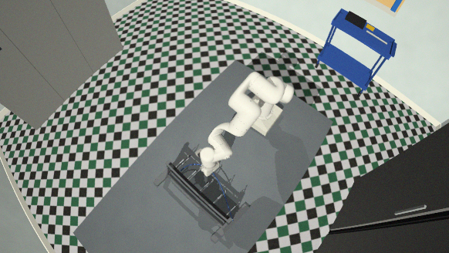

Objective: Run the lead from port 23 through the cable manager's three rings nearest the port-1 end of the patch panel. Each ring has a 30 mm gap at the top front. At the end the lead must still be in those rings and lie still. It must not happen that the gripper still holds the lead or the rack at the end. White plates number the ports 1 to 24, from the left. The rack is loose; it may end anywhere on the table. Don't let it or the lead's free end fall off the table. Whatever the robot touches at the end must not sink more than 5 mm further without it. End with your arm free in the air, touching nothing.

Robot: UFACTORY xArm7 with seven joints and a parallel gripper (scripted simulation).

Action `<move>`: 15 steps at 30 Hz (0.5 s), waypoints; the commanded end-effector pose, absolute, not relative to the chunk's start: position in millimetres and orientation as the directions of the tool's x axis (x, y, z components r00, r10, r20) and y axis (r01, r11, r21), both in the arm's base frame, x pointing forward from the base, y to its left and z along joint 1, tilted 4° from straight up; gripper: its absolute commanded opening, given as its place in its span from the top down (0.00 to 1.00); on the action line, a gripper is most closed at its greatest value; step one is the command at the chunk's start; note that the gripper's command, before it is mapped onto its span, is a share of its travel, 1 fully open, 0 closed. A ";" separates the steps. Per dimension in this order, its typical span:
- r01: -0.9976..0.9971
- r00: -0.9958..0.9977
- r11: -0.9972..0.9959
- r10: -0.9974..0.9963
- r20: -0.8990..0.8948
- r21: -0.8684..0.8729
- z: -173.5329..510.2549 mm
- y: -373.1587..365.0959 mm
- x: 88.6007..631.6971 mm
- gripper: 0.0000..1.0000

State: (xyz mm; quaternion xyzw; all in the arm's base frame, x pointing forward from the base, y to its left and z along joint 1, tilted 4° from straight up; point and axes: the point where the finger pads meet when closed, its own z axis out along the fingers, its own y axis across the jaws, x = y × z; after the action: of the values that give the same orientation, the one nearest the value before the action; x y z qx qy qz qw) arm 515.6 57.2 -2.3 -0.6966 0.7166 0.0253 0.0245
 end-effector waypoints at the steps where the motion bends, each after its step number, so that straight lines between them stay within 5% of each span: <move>1: -1.000 -0.029 0.029 -0.997 -0.071 -0.003 9.0 56.4 517.3 1.00; 15: -1.000 -0.029 0.029 -0.997 -0.071 -0.003 43.8 53.9 517.1 1.00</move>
State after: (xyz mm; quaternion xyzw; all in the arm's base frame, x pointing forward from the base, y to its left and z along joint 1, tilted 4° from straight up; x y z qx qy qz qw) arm 515.8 54.5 31.7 -0.6965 0.7167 0.0251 0.0247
